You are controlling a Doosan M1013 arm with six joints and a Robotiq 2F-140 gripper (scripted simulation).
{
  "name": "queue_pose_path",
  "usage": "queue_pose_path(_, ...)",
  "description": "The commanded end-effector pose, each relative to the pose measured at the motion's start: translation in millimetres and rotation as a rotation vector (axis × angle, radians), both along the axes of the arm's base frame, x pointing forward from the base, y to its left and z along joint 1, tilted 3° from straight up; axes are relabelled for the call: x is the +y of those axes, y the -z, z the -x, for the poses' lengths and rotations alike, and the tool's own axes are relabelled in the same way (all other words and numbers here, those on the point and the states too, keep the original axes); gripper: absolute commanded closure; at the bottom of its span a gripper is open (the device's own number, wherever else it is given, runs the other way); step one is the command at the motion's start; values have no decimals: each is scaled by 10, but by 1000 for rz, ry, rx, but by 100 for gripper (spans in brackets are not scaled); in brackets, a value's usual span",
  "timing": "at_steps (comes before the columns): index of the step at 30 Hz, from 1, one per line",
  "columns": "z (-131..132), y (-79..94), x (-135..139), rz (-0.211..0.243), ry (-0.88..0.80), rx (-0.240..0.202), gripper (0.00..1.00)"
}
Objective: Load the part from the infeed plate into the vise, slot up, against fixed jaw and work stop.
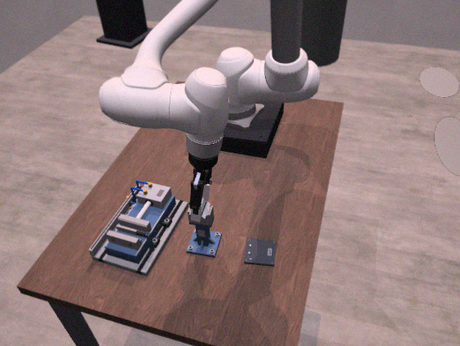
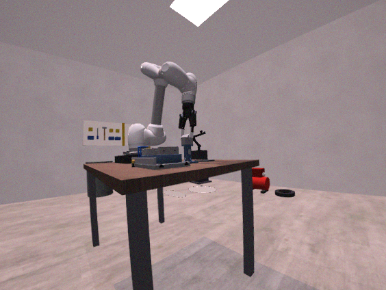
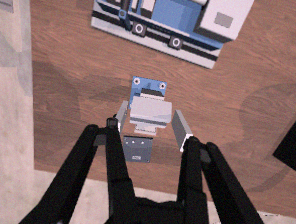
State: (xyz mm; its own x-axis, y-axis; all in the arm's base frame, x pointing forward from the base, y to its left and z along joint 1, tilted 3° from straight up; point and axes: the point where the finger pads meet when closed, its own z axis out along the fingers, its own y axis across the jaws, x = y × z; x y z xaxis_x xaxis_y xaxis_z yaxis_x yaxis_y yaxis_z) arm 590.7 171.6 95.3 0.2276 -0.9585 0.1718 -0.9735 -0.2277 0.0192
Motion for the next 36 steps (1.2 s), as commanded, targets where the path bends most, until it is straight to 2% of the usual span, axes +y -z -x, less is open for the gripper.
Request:
queue_pose_path(1,-11,7,15,46,-1,-7,49)
queue_pose_path(13,-4,15,44,163,-4,-34,49)
queue_pose_path(15,-4,15,44,163,-4,-34,49)
queue_pose_path(30,4,30,78,308,-7,-68,49)
queue_pose_path(32,4,30,78,308,-7,-68,49)
queue_pose_path(36,6,35,86,345,-8,-77,49)
